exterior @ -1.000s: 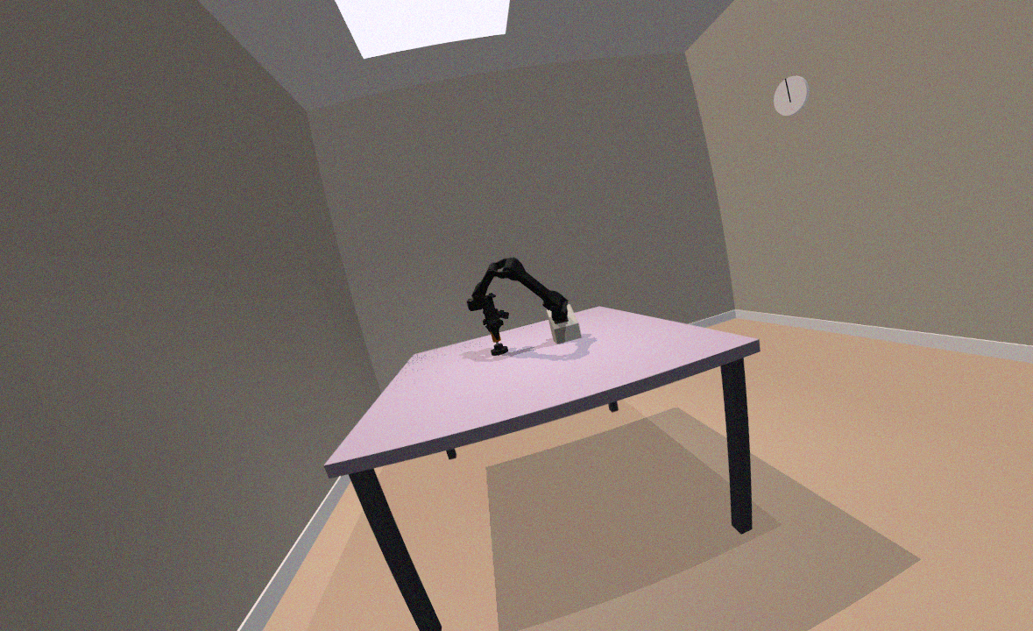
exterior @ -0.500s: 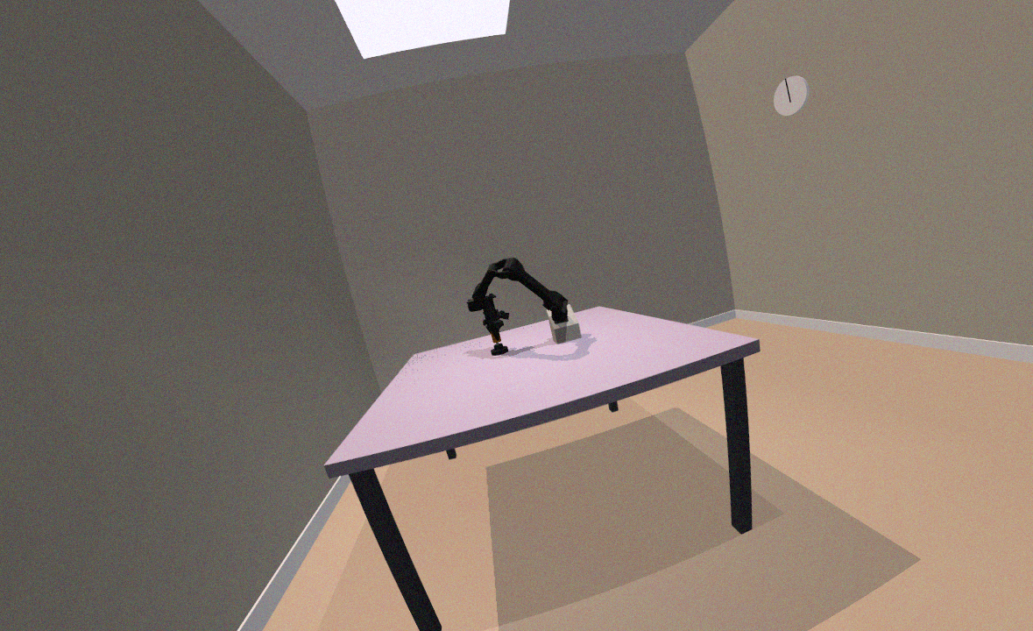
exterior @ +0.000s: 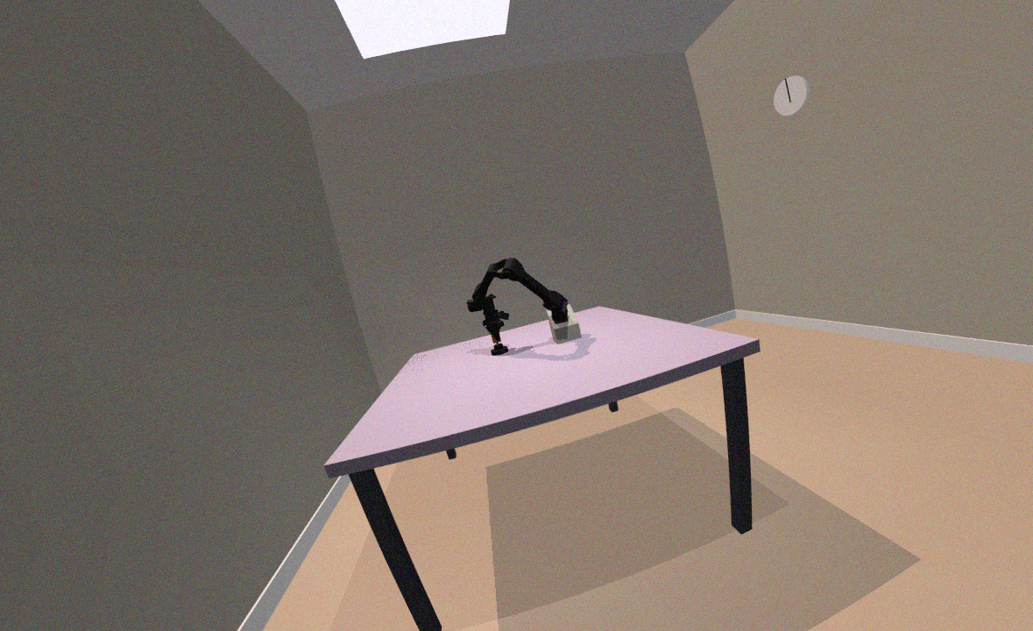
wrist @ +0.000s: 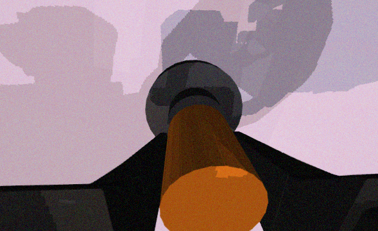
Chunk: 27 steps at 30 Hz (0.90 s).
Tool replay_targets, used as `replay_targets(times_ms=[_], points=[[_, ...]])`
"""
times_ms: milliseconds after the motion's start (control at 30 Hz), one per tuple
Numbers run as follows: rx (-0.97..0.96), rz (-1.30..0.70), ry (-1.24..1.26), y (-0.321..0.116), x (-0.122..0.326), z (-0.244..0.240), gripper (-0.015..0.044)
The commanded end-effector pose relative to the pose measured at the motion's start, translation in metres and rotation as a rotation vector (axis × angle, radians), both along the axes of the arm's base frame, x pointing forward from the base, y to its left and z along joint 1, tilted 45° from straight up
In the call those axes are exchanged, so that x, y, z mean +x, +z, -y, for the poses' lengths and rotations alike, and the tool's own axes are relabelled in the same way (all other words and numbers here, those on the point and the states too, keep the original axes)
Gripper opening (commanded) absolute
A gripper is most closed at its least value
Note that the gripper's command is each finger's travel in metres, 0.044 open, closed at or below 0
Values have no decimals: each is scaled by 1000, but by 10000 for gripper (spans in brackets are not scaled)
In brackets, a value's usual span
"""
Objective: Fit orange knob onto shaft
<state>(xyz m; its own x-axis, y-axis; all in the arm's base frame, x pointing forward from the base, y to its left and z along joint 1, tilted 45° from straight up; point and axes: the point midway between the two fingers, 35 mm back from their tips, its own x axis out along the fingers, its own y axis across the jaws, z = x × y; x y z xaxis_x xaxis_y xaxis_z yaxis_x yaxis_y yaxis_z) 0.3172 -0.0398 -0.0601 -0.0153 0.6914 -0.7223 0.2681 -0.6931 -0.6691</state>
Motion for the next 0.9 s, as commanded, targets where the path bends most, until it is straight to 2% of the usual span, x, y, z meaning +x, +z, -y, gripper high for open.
replay_targets(times_ms=[0,800,867], points=[[3,-21,-24,-2,0,-3,0],[-2,-42,-43,-8,-1,-9,0],[-2,-42,-43,-8,-1,-9,53]])
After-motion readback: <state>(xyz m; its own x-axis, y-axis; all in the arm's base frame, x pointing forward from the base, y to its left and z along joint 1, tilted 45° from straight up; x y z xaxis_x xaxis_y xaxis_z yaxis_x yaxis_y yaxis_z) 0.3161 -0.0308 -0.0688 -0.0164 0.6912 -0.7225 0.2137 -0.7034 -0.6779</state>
